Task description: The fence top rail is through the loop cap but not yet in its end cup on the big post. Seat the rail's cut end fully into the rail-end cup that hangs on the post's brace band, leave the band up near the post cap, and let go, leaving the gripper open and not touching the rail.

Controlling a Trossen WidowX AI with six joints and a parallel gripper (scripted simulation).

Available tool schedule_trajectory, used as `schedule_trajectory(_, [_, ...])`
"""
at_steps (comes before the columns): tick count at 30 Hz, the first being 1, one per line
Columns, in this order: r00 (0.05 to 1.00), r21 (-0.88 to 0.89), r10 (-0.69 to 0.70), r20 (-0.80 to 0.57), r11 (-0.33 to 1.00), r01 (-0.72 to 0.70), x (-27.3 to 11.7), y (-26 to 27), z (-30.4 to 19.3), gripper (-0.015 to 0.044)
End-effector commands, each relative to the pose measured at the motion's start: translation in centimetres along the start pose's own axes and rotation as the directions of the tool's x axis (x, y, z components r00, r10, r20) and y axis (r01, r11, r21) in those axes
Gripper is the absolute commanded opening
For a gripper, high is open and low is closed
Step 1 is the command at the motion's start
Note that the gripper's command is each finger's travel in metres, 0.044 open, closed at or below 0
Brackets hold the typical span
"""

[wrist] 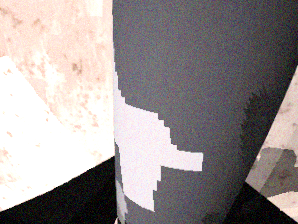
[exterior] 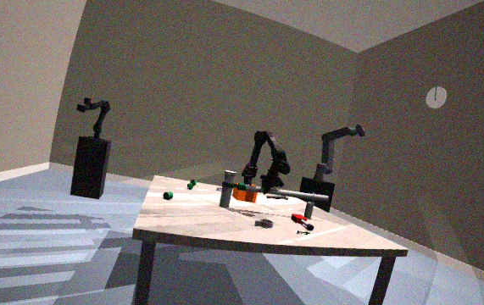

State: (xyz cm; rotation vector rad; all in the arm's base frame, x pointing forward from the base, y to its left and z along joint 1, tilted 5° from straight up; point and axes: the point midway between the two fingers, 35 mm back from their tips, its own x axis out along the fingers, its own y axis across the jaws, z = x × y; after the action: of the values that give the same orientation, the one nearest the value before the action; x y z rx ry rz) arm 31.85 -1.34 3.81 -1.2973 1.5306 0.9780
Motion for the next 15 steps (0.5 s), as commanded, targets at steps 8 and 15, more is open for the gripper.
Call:
schedule_trajectory(8, [1.0, 0.0, 0.0, 0.0, 1.0, 0.0, 0.0, 0.0, 0.0, 0.0])
schedule_trajectory(15, [1.0, 0.0, 0.0, -0.001, 1.0, 0.0, -0.02, -0.01, -0.06, 0.0])
